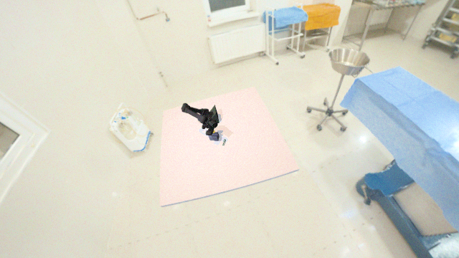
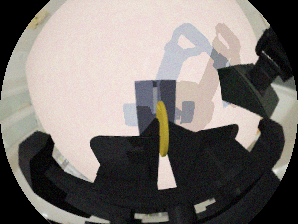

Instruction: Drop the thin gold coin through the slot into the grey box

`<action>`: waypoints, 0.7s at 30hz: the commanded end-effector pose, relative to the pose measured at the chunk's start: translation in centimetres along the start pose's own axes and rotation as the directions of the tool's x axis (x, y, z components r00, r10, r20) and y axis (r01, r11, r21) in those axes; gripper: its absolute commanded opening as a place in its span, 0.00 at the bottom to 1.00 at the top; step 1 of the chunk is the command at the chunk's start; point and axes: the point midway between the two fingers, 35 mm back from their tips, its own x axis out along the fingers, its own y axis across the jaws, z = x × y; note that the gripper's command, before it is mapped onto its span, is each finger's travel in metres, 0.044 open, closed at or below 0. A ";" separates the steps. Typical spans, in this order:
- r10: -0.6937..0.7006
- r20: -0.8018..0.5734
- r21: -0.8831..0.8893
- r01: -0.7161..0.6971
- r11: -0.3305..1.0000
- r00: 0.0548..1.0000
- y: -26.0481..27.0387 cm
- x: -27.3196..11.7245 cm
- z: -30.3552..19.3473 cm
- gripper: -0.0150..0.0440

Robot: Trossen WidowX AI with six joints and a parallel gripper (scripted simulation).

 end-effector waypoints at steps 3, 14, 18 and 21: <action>0.000 0.000 0.000 0.000 1.000 1.000 -0.1 0.0 0.3 0.25; -0.002 0.000 0.002 0.002 1.000 1.000 -0.1 0.0 0.2 0.25; -0.002 0.000 0.002 0.002 1.000 1.000 -0.1 0.2 0.2 0.25; -0.001 0.001 0.000 0.001 1.000 1.000 -0.1 0.4 0.3 0.25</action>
